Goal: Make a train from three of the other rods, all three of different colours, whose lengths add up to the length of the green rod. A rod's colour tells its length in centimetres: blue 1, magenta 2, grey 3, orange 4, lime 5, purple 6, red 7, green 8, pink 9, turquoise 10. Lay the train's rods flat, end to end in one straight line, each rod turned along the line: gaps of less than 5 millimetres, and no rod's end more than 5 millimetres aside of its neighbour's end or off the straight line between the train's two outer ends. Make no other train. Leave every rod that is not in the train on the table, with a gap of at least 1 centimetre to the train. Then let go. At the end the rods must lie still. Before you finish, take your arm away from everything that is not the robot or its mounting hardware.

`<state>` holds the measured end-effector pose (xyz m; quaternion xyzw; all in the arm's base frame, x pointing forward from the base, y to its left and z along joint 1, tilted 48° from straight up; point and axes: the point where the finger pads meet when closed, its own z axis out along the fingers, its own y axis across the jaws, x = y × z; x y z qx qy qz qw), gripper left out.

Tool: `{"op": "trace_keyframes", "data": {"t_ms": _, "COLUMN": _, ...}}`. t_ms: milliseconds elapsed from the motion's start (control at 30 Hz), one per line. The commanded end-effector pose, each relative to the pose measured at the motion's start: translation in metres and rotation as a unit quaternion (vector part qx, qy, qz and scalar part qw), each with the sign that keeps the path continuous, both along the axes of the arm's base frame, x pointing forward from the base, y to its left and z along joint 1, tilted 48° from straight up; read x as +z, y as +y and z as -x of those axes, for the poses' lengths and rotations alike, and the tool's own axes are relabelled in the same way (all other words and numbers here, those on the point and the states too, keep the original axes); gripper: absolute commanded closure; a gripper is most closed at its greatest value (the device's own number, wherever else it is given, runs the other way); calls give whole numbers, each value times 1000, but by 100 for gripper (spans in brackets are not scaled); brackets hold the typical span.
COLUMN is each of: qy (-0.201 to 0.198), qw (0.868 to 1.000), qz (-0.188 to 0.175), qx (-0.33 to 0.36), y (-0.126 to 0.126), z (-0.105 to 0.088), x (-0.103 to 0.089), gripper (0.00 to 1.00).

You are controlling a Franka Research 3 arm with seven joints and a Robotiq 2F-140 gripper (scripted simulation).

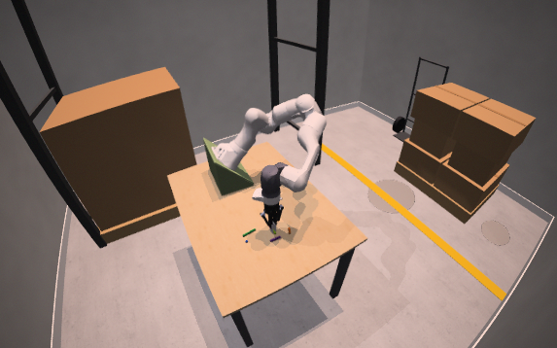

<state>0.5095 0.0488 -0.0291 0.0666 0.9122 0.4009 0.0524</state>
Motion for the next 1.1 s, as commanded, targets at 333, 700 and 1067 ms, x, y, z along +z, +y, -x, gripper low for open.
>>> {"op": "trace_keyframes", "data": {"t_ms": 333, "qy": -3, "qw": 1000, "qz": 2, "qx": 1, "y": 0, "z": -1, "x": -1, "gripper": 92}}
{"op": "trace_keyframes", "data": {"t_ms": 700, "qy": -3, "qw": 1000, "qz": 2, "qx": 1, "y": 0, "z": -1, "x": -1, "gripper": 85}}
{"op": "trace_keyframes", "data": {"t_ms": 1067, "qy": -3, "qw": 1000, "qz": 2, "qx": 1, "y": -1, "z": -1, "x": 0, "gripper": 85}}
